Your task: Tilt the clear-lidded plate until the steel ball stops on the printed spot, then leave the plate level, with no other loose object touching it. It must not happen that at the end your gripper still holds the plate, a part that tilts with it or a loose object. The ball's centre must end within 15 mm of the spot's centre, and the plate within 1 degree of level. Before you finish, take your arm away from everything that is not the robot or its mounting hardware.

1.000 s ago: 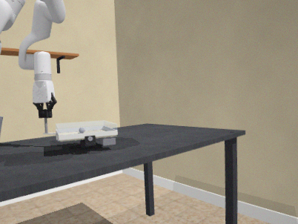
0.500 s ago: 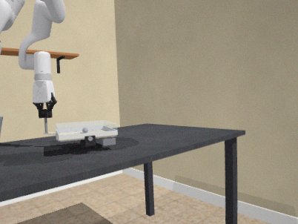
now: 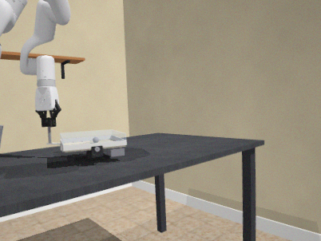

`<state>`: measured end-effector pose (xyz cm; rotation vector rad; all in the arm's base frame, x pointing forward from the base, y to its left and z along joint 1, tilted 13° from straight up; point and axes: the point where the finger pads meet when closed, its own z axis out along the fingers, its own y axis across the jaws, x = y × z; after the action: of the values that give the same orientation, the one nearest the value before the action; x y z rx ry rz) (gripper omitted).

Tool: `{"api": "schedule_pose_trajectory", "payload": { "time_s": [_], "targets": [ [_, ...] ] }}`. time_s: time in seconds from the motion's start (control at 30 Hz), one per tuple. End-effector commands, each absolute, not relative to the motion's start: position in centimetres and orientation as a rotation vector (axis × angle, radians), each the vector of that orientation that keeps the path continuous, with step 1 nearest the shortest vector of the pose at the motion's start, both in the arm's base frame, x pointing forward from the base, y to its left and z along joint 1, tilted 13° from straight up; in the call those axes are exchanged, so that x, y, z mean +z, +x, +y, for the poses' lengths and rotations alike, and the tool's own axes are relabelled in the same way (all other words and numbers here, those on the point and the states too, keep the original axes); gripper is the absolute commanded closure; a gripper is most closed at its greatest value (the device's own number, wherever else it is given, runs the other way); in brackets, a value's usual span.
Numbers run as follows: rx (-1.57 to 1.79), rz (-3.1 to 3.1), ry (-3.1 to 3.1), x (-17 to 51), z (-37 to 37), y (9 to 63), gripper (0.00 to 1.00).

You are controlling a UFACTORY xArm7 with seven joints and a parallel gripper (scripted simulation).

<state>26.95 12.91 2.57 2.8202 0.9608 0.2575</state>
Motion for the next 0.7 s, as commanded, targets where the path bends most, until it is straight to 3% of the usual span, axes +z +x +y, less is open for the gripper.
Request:
{"api": "schedule_pose_trajectory", "payload": {
  "time_s": [0.0, 0.67],
  "targets": [
    [0.258, 0.961, 2.819, 2.59, 12.98, 27.03, 1.0],
    [0.258, 0.961, 2.819, 2.51, 12.88, 26.89, 1.0]
  ]
}}
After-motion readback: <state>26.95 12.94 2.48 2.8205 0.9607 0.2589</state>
